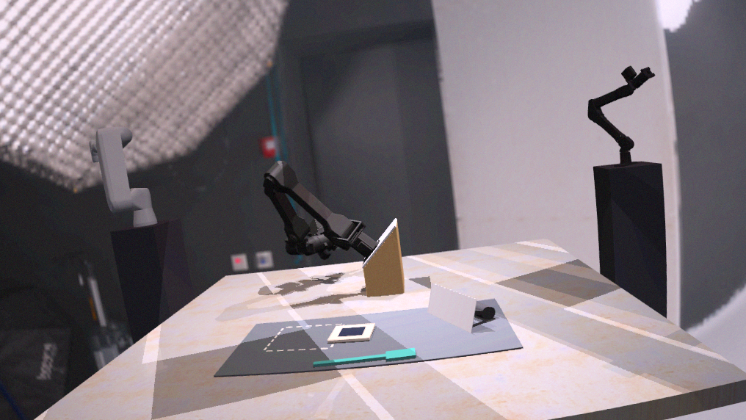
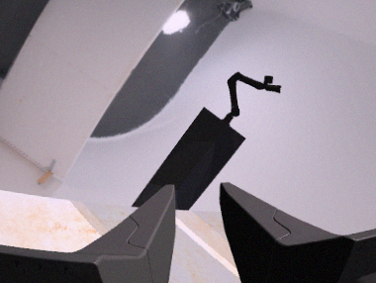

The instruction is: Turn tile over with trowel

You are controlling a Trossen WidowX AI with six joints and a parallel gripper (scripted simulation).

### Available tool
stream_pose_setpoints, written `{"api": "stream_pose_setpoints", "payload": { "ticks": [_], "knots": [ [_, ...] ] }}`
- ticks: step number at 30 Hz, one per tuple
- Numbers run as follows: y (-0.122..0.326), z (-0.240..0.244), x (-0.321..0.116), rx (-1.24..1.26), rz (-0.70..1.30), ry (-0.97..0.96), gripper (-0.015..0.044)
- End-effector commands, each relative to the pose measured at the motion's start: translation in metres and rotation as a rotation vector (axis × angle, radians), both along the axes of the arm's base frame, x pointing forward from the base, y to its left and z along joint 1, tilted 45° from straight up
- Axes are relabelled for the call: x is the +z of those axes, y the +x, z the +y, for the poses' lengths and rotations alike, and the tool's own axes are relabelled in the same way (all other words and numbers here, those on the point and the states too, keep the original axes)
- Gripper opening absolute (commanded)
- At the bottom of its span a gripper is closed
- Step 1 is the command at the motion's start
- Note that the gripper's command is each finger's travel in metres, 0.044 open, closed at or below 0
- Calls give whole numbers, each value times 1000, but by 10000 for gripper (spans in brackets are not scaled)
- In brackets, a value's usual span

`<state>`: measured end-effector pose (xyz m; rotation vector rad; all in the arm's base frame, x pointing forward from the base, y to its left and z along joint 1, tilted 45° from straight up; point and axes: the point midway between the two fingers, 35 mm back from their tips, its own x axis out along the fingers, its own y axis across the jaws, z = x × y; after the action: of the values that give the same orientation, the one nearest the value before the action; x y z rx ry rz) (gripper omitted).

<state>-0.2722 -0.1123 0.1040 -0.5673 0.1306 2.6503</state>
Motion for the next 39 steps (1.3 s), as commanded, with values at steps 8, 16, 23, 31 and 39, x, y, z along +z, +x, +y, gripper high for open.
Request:
{"api": "stream_pose_setpoints", "payload": {
  "ticks": [8,16,23,31,39],
  "knots": [
    [4,-33,16,169,-48,69,100],
    [10,-56,26,293,-78,130,100],
    [17,-76,35,403,-98,185,100],
    [27,-99,46,534,-112,251,100],
    [41,-122,58,669,-117,319,100]
  ]
}}
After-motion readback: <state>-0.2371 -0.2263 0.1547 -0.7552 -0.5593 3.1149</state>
